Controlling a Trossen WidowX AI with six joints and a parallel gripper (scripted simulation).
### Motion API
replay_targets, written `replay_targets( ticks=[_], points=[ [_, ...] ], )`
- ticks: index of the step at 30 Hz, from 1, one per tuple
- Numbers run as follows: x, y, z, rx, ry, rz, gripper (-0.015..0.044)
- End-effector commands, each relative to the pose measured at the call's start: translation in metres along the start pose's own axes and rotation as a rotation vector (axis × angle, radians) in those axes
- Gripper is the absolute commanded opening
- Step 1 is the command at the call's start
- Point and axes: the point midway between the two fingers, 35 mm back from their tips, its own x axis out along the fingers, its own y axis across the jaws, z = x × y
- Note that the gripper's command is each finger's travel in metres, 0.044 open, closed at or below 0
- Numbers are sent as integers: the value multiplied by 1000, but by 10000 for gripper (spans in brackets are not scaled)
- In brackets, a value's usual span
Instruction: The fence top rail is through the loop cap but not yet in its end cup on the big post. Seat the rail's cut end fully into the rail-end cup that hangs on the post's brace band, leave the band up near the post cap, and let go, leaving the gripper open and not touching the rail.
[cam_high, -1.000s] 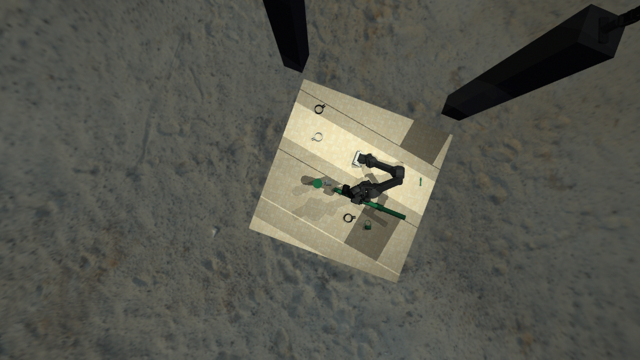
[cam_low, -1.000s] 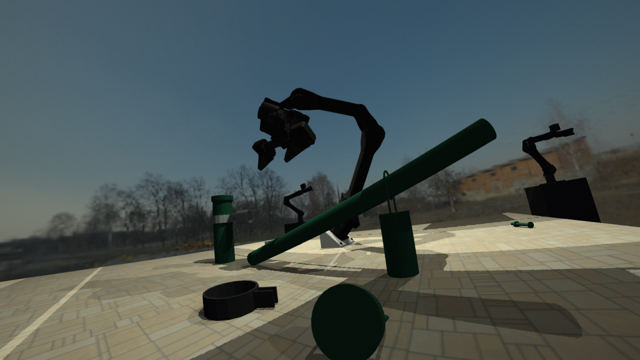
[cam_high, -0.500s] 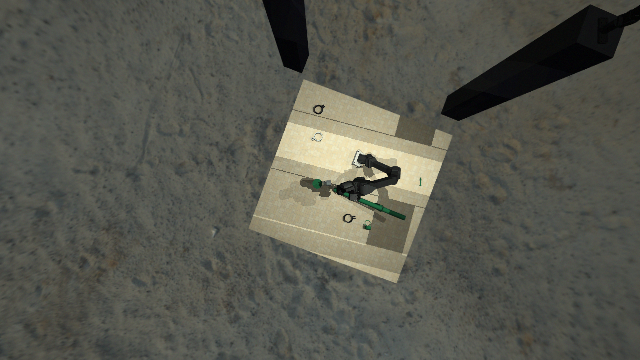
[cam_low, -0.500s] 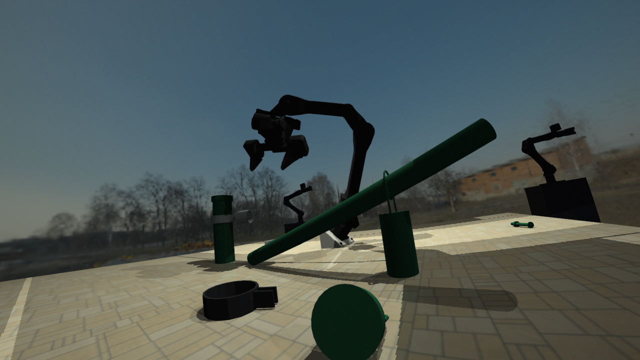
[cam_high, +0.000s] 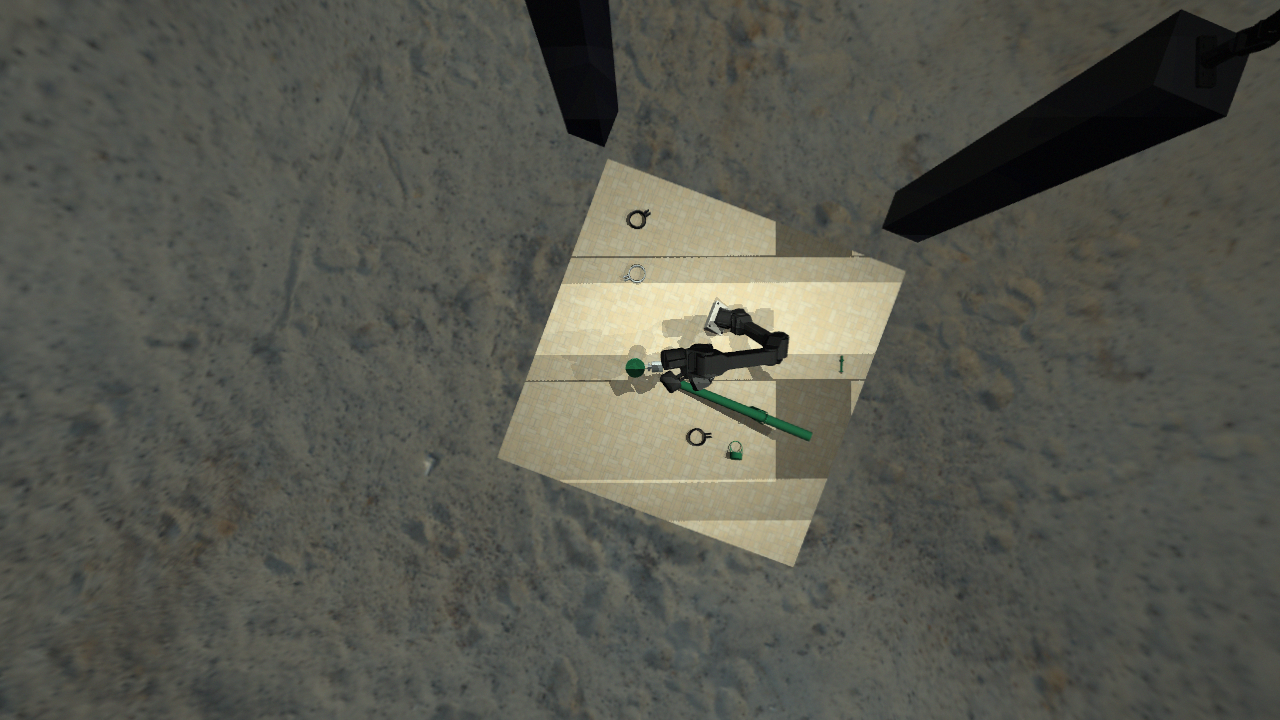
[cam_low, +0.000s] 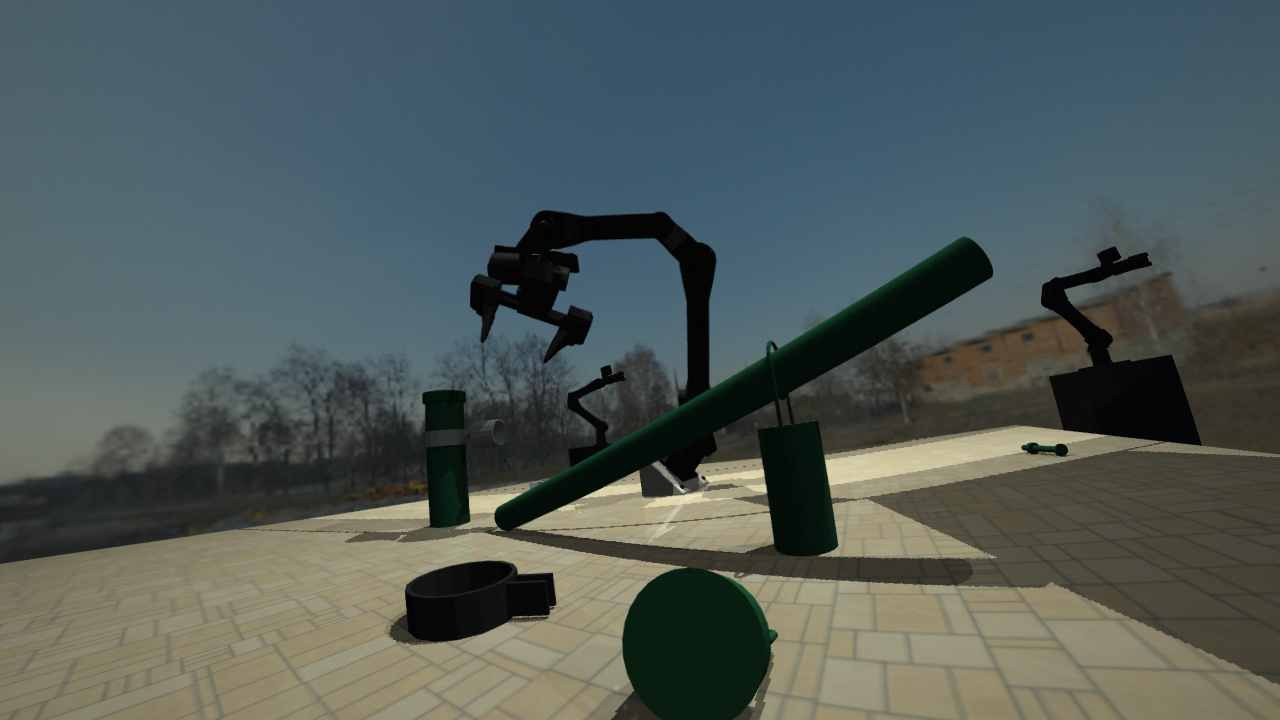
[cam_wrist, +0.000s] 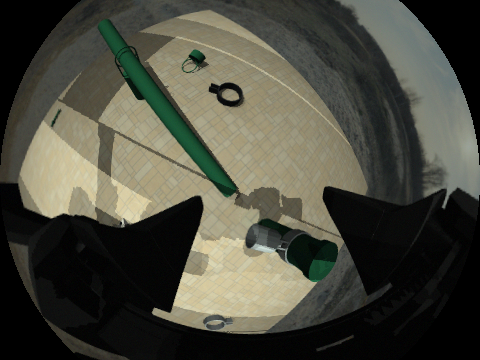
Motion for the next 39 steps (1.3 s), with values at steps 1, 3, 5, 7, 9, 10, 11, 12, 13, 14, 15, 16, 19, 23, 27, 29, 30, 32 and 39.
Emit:
replay_targets(
  ticks=[1, 3, 5, 7, 9, 10, 11, 12, 13, 14, 15, 16, 19, 23, 27, 29, 30, 32, 39],
  points=[
    [-4, -16, -66, -613, -46, 25, 440],
    [-4, -17, -74, -687, -55, 24, 440],
    [-4, -18, -81, -762, -64, 21, 440],
    [-4, -18, -89, -837, -73, 18, 440],
    [-5, -18, -96, -906, -81, 14, 440],
    [-5, -18, -97, -917, -83, 13, 440],
    [-5, -18, -97, -917, -83, 13, 440],
    [-5, -18, -97, -917, -83, 13, 440],
    [-5, -18, -97, -917, -83, 13, 440],
    [-5, -18, -97, -917, -83, 13, 440],
    [-5, -18, -97, -917, -83, 13, 440],
    [-5, -18, -97, -917, -83, 13, 440],
    [-5, -18, -97, -917, -83, 13, 440],
    [-5, -18, -97, -917, -83, 13, 440],
    [-5, -18, -97, -917, -83, 13, 440],
    [-3, -18, -98, -918, -83, 13, 440],
    [0, -17, -99, -919, -85, 13, 440],
    [9, -14, -103, -923, -89, 13, 440],
    [40, 0, -115, -935, -105, 14, 440]
  ],
)
